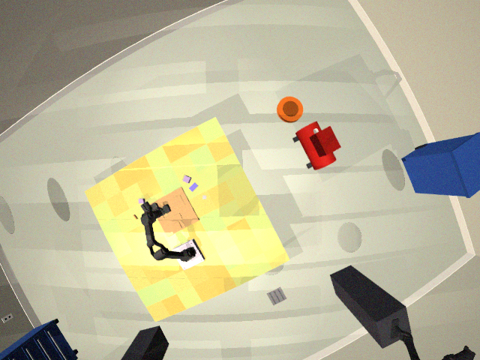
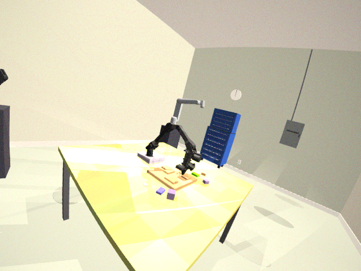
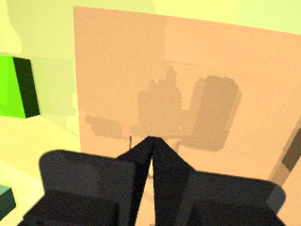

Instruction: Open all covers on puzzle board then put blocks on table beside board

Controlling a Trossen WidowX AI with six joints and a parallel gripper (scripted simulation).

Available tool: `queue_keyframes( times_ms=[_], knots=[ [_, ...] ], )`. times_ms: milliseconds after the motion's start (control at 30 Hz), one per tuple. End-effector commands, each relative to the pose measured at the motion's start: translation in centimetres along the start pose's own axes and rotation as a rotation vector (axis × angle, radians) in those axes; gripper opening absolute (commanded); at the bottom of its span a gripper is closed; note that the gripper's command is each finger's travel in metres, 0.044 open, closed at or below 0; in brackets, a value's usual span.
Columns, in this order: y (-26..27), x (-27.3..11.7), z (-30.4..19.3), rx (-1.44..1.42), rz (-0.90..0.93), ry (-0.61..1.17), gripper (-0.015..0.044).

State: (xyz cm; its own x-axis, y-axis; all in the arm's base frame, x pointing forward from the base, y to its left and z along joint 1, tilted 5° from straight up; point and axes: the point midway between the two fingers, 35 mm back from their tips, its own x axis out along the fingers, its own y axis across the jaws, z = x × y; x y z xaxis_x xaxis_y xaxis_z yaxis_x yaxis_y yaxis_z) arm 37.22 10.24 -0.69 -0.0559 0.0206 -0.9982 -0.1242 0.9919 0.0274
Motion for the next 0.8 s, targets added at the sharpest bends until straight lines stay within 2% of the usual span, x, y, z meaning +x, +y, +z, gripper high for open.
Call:
queue_keyframes(
  times_ms=[0,767],
  knots=[
    [0.0,0.0,0.6,-0.004,0.002,-0.004,0.0],
    [0.0,-2.2,1.4,-0.004,0.002,-0.004,0.0]
  ],
)
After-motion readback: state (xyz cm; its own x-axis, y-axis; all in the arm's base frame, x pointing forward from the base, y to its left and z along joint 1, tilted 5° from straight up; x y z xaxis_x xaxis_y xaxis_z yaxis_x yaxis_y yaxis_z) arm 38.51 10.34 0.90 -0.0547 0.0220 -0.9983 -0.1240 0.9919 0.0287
